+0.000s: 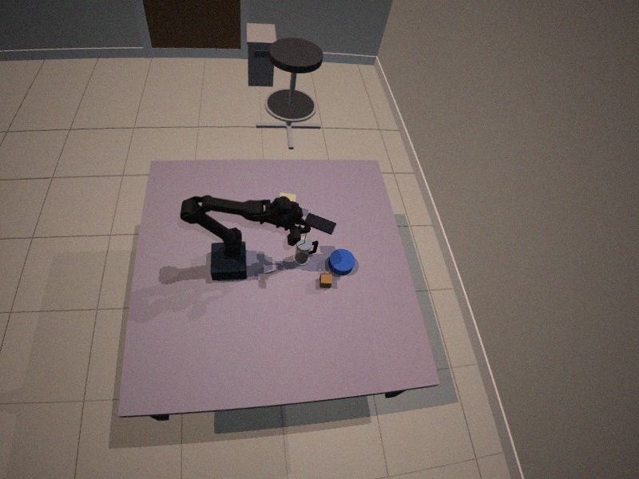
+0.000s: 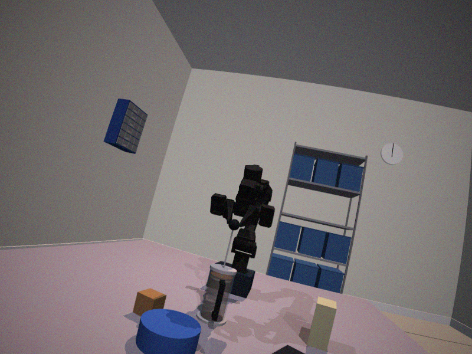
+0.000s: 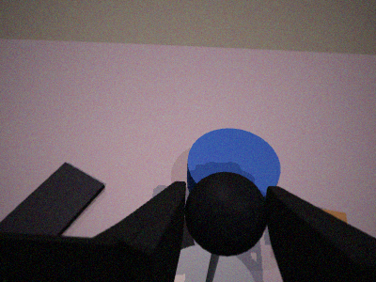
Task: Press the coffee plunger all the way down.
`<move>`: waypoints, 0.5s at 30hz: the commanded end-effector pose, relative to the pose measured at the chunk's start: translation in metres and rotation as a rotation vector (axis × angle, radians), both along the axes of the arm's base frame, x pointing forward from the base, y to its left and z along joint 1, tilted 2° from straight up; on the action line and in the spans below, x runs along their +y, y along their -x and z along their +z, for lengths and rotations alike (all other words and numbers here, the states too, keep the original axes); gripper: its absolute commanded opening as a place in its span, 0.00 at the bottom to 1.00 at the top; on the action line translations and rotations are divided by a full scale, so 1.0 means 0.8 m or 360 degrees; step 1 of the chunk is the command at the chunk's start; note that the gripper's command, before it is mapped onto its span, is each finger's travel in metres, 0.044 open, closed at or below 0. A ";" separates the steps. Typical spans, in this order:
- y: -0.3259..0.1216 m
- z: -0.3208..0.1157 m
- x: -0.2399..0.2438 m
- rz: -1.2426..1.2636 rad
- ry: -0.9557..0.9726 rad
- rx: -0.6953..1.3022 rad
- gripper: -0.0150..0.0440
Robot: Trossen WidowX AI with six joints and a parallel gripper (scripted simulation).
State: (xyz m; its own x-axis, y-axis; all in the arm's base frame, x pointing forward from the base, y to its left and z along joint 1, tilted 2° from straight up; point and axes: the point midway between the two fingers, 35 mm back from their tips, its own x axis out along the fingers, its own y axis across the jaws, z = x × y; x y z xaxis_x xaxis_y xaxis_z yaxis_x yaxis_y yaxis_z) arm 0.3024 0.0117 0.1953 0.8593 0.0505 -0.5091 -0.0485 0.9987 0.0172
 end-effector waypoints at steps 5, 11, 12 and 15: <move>-0.002 -0.007 0.000 0.0001 0.0003 -0.0001 0.46; -0.005 -0.019 0.000 0.0001 0.0003 -0.0001 0.46; -0.005 -0.021 0.000 0.0001 0.0003 -0.0001 0.46; -0.006 -0.028 0.001 0.0001 0.0003 -0.0001 0.46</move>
State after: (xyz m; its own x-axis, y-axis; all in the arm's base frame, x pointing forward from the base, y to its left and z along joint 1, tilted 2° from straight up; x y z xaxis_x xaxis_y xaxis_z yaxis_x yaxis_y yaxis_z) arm 0.3081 0.0123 0.1913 0.8791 0.0522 -0.4738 -0.0505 0.9986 0.0162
